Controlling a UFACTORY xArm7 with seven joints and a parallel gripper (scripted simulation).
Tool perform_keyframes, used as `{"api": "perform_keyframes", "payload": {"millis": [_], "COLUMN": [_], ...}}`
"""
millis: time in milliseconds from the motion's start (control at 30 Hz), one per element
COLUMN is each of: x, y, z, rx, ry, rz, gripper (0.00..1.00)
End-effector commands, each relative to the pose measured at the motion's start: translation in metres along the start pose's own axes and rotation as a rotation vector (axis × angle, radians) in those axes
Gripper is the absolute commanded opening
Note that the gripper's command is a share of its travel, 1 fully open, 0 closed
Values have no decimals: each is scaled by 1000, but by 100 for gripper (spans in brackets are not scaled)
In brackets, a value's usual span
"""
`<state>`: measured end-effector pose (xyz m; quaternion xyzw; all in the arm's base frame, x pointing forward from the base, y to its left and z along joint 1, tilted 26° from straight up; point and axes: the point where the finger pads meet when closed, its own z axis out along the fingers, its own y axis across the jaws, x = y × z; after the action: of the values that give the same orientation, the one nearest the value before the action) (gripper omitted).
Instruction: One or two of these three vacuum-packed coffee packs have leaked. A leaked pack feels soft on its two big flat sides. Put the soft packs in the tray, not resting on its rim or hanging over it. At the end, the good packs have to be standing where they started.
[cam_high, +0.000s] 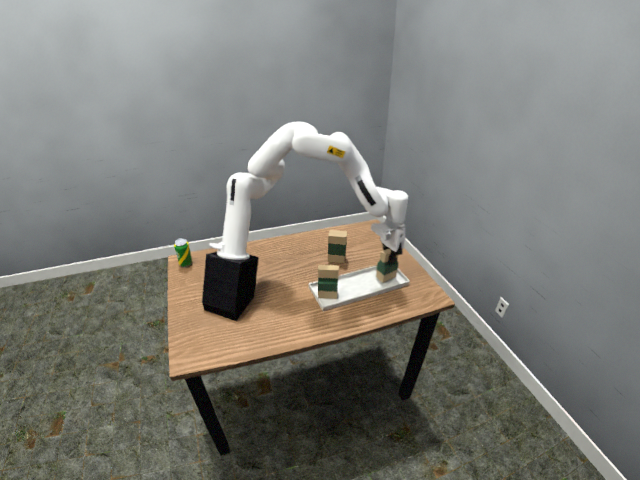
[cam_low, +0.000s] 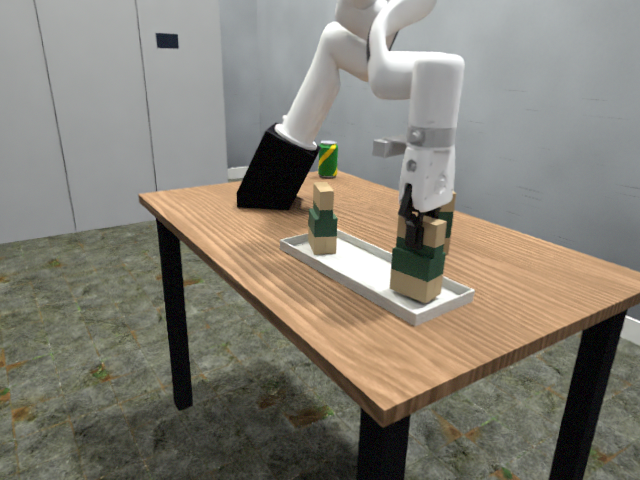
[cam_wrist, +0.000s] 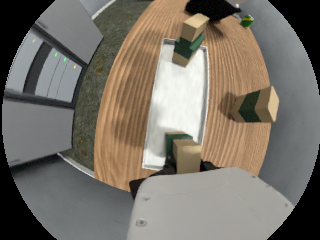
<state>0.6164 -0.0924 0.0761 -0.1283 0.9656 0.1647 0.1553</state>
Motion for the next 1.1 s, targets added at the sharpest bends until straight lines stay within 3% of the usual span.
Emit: {"api": "perform_keyframes", "payload": {"millis": [0,500,533,1067], "x": [-2,-2,-2,-2], "y": [-2,-2,-2,-2], "z": [2,3,3,3], "rx": [4,4,4,4], "ry": [-4,-4,-4,-4], "rz": [0,0,0,0], "gripper": [25,25,85,85]}}
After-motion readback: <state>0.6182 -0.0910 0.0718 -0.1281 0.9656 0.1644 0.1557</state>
